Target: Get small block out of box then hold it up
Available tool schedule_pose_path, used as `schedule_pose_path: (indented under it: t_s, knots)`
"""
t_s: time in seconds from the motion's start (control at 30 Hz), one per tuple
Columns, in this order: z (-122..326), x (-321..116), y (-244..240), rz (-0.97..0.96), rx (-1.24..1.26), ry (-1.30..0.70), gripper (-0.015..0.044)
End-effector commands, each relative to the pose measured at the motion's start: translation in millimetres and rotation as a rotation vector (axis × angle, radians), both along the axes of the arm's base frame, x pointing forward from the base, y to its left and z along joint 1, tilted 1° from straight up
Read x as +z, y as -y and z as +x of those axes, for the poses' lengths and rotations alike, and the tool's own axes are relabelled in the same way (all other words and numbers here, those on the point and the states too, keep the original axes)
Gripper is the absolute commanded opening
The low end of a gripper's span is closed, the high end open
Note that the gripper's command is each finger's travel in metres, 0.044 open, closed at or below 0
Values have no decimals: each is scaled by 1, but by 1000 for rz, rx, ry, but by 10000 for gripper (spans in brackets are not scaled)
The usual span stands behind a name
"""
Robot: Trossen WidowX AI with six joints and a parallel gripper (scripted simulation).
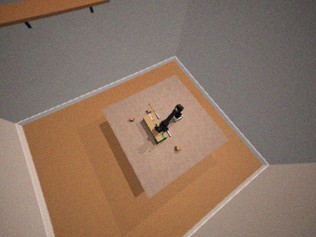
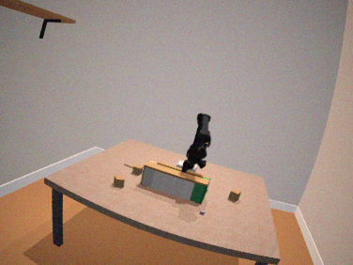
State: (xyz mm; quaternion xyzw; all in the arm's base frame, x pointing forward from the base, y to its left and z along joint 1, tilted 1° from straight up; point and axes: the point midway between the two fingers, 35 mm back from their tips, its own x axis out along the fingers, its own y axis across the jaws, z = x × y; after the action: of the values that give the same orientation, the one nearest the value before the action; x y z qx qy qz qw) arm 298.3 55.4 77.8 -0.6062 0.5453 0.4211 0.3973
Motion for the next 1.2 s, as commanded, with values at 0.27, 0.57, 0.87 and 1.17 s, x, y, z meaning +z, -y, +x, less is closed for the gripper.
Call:
schedule_pose_path:
  t_s: [0.27,0.57,0.87,1.17]
  knots:
    - [-5,-22,4,-6,3,-9,400]
    - [-3,-21,5,-1,0,-2,400]
    - [-1,-22,29,-4,0,-4,400]
    - [1,-22,51,-5,0,-3,400]
